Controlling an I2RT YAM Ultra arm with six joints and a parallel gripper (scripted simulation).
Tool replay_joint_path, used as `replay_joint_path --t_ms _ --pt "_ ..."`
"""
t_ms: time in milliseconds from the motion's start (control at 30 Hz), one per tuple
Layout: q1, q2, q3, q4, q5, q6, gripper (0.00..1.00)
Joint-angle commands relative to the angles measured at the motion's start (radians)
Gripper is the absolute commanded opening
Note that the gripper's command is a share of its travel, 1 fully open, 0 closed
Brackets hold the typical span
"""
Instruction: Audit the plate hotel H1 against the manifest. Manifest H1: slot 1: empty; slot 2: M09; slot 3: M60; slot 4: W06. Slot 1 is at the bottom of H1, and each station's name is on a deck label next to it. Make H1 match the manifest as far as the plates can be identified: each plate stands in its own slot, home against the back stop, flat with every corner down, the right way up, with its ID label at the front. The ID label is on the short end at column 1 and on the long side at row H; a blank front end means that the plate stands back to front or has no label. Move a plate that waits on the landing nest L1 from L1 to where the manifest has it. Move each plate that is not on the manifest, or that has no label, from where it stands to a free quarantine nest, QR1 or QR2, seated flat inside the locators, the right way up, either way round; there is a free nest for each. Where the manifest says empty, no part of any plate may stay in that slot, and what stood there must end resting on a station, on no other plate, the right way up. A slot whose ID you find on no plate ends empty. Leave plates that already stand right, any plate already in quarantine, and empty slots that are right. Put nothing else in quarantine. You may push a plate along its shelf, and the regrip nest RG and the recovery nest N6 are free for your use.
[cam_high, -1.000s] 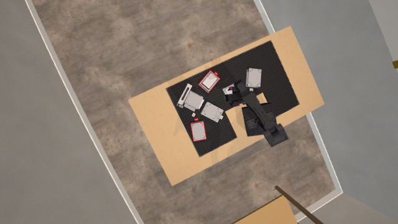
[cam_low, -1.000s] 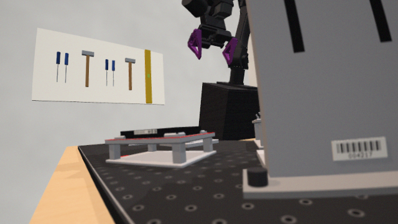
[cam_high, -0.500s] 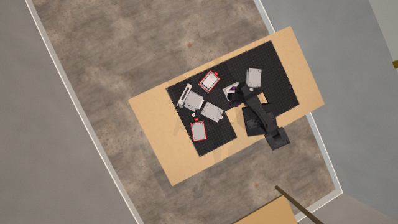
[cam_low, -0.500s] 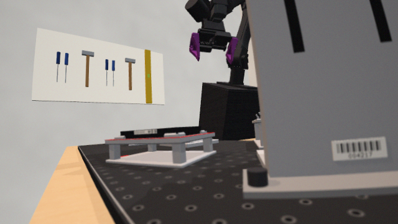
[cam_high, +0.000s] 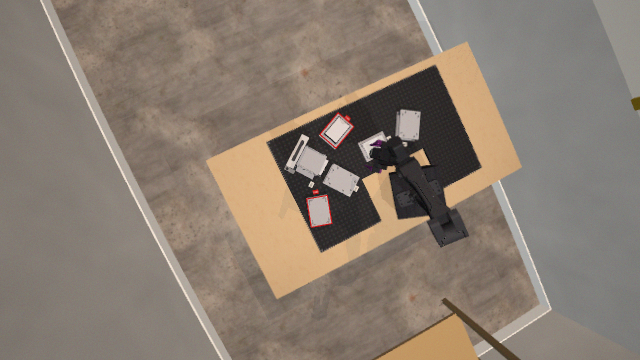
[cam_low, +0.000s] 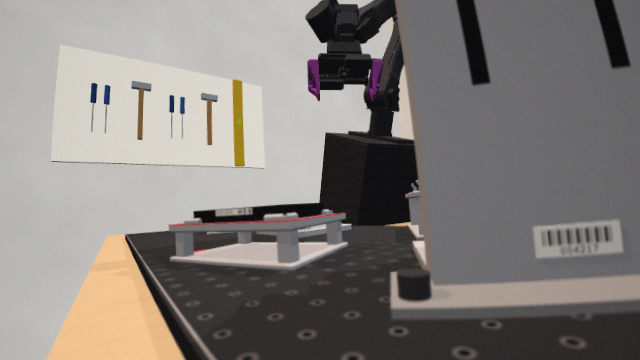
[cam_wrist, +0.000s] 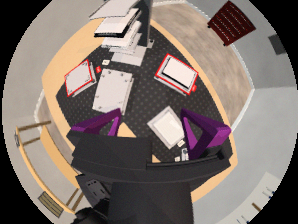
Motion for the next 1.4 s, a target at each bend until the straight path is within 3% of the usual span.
replay_joint_path --t_ms 0,367,433,633,933,1000,1367 --pt "-0.002 -0.02 -0.023 0.085 -0.012 0.09 1.0" --pt "0.011 -0.09 -0.159 0.312 0.013 0.332 1.0" --pt "0.011 -0.09 -0.159 0.312 0.013 0.332 1.0" --pt "0.046 -0.13 -0.228 0.429 0.06 0.469 1.0" --pt "0.221 -0.223 -0.236 0.399 0.21 0.576 1.0" --pt "0.221 -0.223 -0.236 0.399 0.21 0.576 1.0" --pt "0.455 -0.3 -0.229 0.357 0.415 0.696 1.0"
